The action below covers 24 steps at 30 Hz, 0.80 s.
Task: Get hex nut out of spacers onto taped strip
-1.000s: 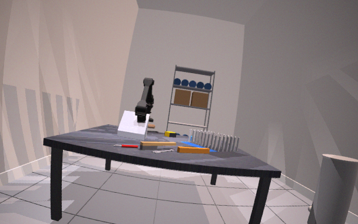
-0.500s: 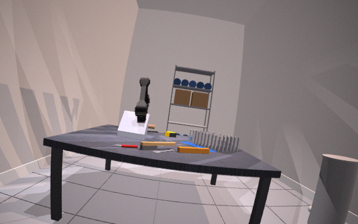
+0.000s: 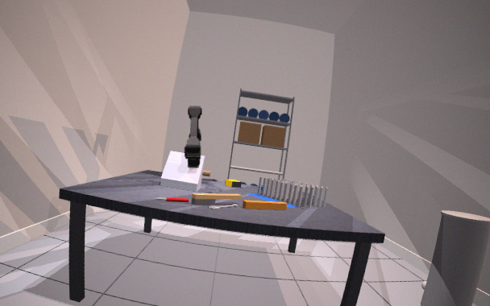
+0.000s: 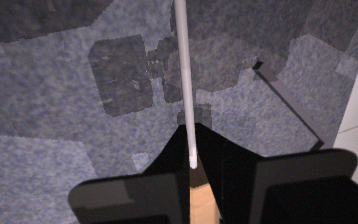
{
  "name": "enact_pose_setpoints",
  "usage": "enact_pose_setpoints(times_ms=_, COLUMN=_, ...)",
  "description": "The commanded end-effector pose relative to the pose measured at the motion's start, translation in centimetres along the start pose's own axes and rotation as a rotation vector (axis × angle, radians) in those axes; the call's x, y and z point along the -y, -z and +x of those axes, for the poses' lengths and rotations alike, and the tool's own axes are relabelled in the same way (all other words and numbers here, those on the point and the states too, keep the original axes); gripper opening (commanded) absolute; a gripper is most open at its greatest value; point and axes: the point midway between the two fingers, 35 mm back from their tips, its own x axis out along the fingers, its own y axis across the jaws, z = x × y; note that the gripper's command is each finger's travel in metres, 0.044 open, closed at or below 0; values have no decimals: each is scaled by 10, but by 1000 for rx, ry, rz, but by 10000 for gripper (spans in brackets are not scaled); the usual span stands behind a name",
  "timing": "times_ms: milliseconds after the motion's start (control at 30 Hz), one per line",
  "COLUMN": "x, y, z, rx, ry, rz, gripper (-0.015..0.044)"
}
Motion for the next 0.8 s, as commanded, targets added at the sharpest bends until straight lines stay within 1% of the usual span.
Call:
enact_pose_setpoints(times_ms=0, x=1, y=0, z=1, rx=-4, ry=8, rz=13, gripper=0)
enact_pose_setpoints(times_ms=767, x=-8, y=-1, z=37, rx=-3, ry=6, rz=9, gripper=0)
